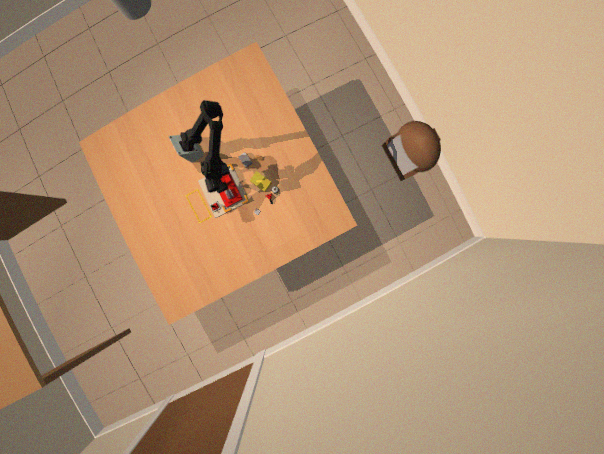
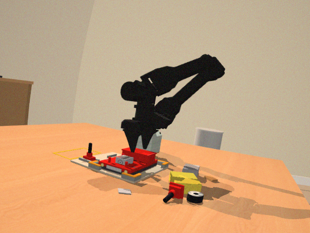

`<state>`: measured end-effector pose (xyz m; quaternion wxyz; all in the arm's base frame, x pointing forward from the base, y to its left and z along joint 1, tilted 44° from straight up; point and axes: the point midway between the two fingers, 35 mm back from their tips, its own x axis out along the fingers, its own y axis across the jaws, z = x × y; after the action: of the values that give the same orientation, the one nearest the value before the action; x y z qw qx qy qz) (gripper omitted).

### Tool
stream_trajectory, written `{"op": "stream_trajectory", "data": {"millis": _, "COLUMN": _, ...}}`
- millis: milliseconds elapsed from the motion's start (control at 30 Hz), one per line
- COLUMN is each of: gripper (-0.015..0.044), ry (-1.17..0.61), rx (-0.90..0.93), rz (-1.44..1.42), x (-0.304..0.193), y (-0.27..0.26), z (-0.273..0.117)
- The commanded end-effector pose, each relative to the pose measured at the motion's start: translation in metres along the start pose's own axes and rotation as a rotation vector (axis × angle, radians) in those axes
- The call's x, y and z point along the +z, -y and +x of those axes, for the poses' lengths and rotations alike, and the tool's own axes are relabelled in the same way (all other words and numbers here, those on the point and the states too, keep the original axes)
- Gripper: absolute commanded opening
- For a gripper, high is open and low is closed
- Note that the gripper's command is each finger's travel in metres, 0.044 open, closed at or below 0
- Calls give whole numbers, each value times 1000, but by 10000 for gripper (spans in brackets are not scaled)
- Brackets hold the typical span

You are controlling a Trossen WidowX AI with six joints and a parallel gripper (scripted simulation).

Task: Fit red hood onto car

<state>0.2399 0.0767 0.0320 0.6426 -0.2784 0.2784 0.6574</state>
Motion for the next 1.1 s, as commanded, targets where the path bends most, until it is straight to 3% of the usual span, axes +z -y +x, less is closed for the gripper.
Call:
{"op": "stream_trajectory", "data": {"millis": 0, "gripper": 440, "ry": 6, "rx": 2, "rz": 4, "x": 1, "y": -1, "z": 3}}
{"op": "stream_trajectory", "data": {"millis": 1067, "gripper": 440, "ry": 7, "rx": 2, "rz": 4, "x": 1, "y": -1, "z": 18}}
